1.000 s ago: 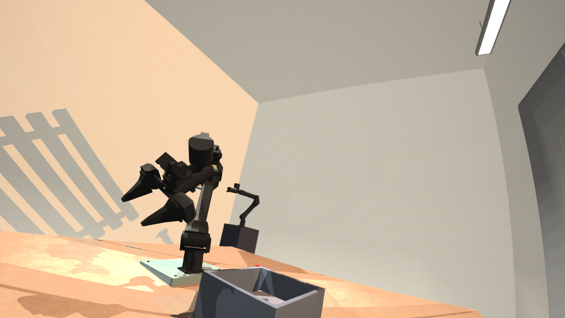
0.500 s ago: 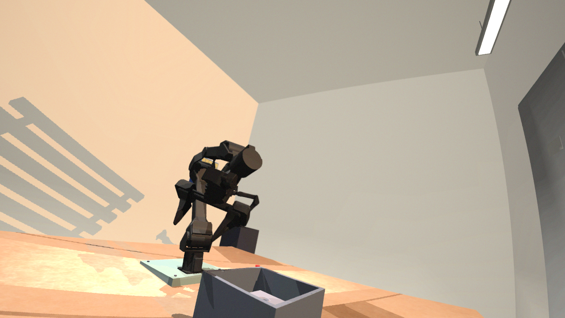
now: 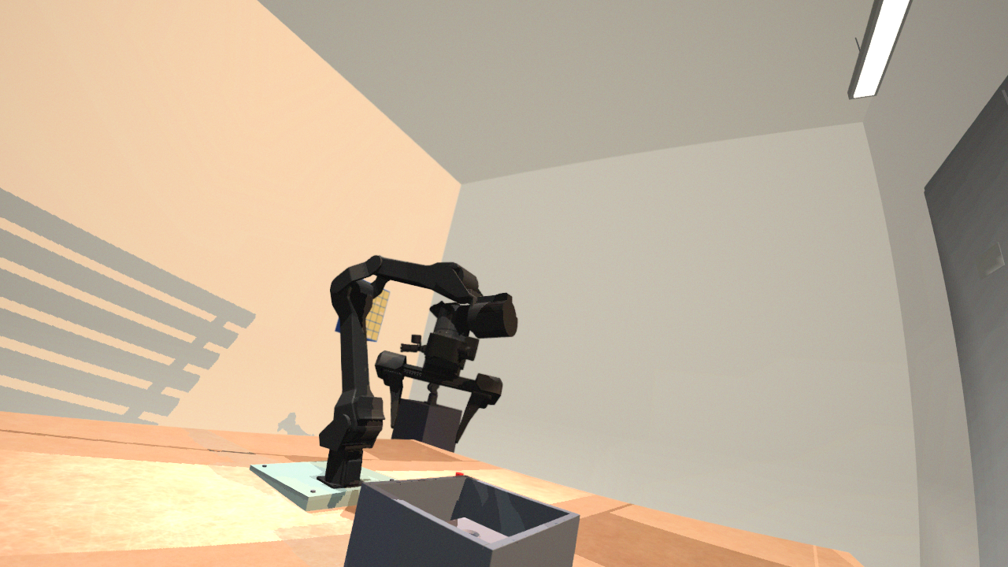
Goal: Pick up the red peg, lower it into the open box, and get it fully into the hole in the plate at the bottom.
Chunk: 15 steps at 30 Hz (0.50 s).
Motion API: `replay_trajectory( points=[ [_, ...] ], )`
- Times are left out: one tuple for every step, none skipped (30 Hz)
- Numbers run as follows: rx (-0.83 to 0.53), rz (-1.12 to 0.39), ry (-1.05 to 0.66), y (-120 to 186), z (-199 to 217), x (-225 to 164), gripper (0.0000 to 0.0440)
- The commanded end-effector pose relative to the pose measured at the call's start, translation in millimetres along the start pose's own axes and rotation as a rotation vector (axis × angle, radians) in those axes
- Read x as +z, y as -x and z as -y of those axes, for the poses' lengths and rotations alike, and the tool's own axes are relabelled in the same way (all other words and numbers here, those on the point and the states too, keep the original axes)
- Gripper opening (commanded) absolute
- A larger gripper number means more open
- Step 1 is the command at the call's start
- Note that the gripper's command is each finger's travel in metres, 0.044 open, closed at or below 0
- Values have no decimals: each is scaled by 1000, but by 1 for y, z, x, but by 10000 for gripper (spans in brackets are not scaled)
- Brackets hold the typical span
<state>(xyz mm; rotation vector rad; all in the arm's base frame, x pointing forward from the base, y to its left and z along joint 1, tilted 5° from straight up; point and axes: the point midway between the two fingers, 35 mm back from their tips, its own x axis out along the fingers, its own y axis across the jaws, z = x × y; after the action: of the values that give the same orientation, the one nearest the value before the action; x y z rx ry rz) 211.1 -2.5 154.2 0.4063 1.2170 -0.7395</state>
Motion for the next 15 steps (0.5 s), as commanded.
replay_trajectory(
  points=[
    [6, -45, 4, 1, -11, -15, 440],
    [9, -61, 5, 2, -14, -21, 440],
    [11, -77, 6, 3, -18, -28, 440],
    [12, -92, 7, 3, -21, -34, 440],
    [13, -107, 8, 4, -24, -40, 440],
    [13, -122, 9, 4, -27, -46, 440],
    [12, -136, 10, 5, -29, -53, 440],
    [11, -150, 11, 5, -32, -59, 440],
    [9, -163, 13, 5, -34, -65, 440],
    [7, -175, 15, 5, -36, -71, 440],
    [5, -186, 17, 5, -38, -76, 440],
    [4, -196, 19, 4, -40, -82, 440],
    [2, -206, 21, 4, -42, -87, 440],
    [0, -214, 24, 3, -44, -92, 440],
    [-1, -222, 26, 2, -46, -97, 440]
  ],
)
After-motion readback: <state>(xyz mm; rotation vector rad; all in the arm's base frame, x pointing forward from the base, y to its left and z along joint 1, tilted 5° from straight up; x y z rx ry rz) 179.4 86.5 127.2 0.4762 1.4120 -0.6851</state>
